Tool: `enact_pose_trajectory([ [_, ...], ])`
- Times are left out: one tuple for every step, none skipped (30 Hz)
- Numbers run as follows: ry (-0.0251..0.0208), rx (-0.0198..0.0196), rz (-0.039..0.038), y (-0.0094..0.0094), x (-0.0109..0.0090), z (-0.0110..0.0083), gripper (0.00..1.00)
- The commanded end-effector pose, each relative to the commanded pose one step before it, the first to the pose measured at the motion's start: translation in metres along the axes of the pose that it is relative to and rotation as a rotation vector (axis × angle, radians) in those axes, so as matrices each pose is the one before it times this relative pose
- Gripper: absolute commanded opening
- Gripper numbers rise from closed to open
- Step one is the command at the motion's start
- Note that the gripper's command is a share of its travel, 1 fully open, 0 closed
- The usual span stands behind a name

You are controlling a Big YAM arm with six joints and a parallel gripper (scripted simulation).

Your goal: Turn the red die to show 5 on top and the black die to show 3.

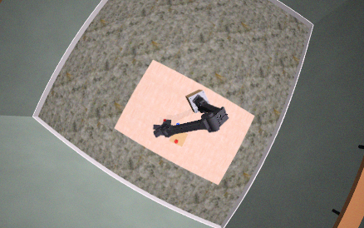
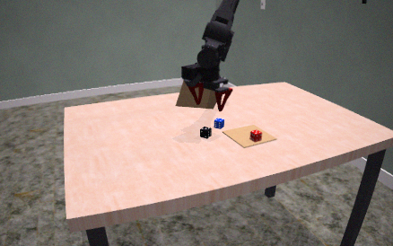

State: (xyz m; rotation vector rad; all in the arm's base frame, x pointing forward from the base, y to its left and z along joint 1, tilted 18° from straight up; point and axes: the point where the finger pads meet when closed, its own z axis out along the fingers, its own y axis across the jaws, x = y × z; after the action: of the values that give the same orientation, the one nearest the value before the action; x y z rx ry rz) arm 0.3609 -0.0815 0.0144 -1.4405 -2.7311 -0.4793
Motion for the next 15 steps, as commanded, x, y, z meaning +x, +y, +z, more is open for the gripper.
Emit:
enact_pose_trajectory([
  [-0.00606, -0.00947, -0.15876, -0.00472, -0.00737, 0.00125, 1.0],
  [-0.00506, -0.00228, -0.06306, 0.00183, -0.00299, -0.0016, 1.0],
  [-0.00234, -0.00093, -0.02866, 0.00074, -0.00141, -0.00073, 1.0],
  [-0.00124, -0.0005, -0.03664, -0.0001, -0.00027, 0.00037, 1.0],
  [0.0, 0.0, 0.0, 0.0, 0.0, 0.0, 1.0],
  [0.0, 0.0, 0.0, 0.0, 0.0, 0.0, 1.0],
  [-0.00192, -0.00056, -0.05359, -0.0002, -0.00039, 0.00053, 1.0],
  [0.00616, 0.00123, -0.0604, -0.00167, 0.00315, 0.00224, 1.0],
  [0.00262, 0.0004, -0.0255, -0.00062, 0.00137, 0.00095, 1.0],
  [0.00103, 0.00004, -0.04238, -0.00038, 0.00057, 0.00065, 1.0],
  [0.00084, 0.0, -0.03454, -0.00029, 0.00048, 0.00053, 1.0],
  [0.00026, -0.00001, -0.01057, -0.00008, 0.00015, 0.00016, 1.0],
  [-0.00872, -0.00053, -0.05466, 0.00096, -0.00476, -0.00215, 1.0],
  [-0.00532, -0.0001, -0.03331, 0.00043, -0.00293, -0.0013, 1.0],
  [-0.00065, 0.0, -0.00409, 0.00004, -0.00036, -0.00016, 1.0],
])
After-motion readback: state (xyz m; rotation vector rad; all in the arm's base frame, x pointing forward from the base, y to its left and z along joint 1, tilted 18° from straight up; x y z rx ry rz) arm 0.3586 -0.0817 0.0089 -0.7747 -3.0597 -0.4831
